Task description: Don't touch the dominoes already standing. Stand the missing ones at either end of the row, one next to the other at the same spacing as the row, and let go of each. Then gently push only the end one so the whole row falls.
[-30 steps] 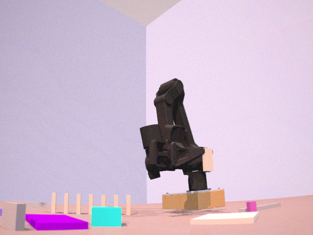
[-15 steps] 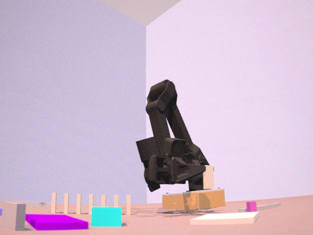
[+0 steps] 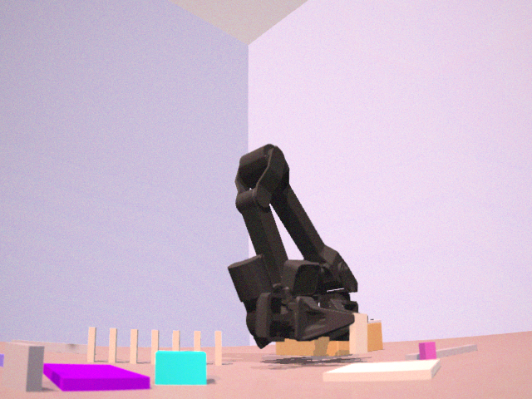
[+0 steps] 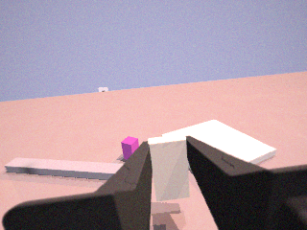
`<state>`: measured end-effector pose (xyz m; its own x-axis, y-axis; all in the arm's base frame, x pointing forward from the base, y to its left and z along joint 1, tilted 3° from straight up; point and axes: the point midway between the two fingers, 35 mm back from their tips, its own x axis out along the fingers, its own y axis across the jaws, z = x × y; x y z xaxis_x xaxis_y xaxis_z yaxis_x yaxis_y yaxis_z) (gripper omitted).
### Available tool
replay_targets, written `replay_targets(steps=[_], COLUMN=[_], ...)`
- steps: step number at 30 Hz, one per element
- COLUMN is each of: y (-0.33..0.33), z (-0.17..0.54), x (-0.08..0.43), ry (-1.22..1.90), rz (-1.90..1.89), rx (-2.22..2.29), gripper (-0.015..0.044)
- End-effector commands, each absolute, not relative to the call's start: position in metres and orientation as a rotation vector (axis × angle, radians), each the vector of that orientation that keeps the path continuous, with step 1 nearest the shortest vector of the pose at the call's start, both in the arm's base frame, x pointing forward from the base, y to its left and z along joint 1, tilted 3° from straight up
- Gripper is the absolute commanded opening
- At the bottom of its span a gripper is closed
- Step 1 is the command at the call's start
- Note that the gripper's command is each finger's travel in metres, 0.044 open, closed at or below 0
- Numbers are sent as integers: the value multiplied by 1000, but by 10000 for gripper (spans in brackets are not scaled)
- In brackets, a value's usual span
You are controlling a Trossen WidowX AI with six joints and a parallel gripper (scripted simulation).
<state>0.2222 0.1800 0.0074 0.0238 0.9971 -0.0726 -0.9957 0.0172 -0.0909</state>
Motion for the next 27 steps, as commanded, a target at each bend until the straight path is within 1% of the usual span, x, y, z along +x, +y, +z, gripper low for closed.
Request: replay_targets(steps=[1, 12, 24, 25, 27], y=[180, 180, 180, 180, 180], z=[-3, -4, -4, -4, -4], x=[221, 221, 221, 221, 221], ry=[-22, -22, -22, -22, -22], rz=[1556, 1556, 1556, 1556, 1556], rx=[-139, -139, -139, -139, -139], gripper=[107, 107, 422, 440, 440])
